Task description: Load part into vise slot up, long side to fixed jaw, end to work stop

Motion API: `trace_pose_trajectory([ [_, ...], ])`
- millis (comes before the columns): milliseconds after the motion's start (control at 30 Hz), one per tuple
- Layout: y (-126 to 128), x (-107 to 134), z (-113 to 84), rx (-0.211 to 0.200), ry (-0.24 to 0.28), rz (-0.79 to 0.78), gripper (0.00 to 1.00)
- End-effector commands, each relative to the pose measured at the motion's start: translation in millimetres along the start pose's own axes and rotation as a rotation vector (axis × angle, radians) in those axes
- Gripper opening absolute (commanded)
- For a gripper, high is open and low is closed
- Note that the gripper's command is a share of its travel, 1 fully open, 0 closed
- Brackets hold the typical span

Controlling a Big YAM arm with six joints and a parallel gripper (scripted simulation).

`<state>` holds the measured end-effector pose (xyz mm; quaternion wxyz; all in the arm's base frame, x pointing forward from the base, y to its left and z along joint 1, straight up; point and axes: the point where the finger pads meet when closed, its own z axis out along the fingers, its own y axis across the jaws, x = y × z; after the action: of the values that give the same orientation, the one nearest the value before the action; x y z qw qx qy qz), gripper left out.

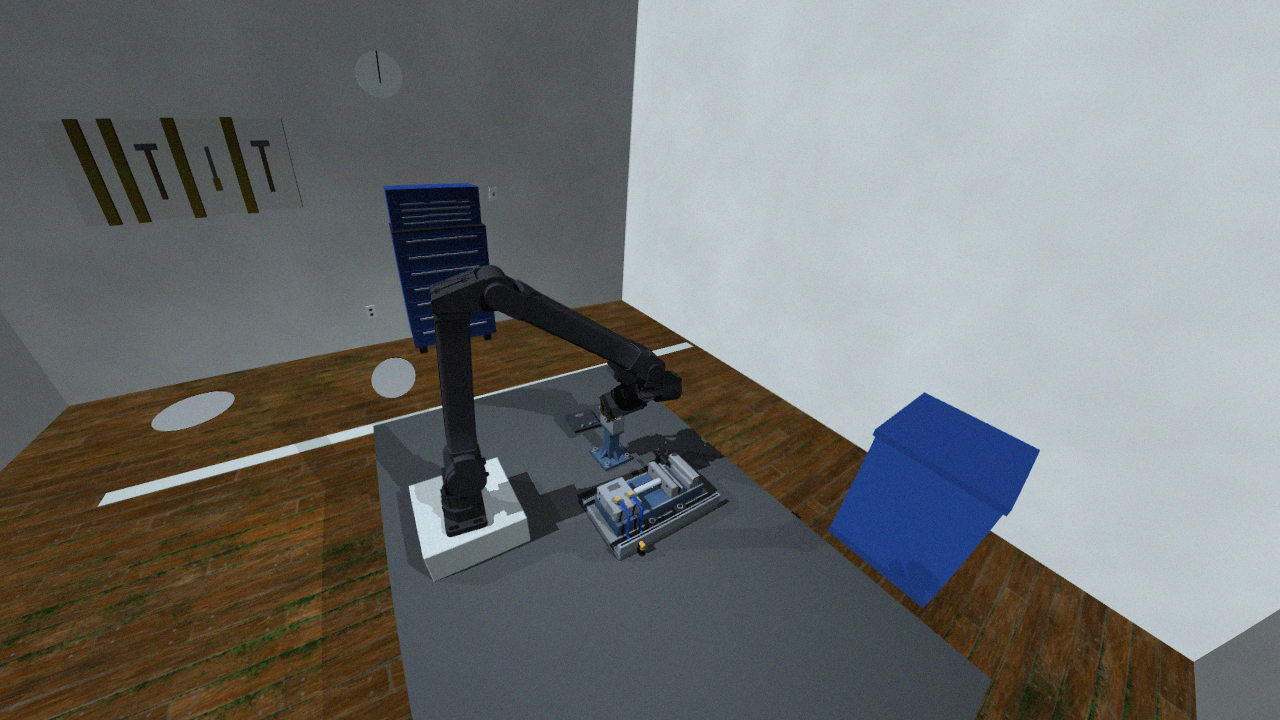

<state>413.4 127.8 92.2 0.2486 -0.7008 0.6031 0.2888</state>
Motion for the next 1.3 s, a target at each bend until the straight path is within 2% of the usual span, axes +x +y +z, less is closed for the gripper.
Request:
trace_pose_trajectory([
  [0,-19.5,-11.6,-23.8,0.050,0.004,-0.037,0.00],
  [200,-18.9,-10.2,-22.4,0.043,0.003,-0.030,0.00],
  [667,-19.3,-18.7,-31.0,0.055,0.005,-0.041,0.00],
  [833,-16.1,-14.3,-25.9,0.041,0.002,-0.028,0.00],
  [1267,-18.1,-17.5,-29.5,0.049,0.004,-0.036,0.00],
])
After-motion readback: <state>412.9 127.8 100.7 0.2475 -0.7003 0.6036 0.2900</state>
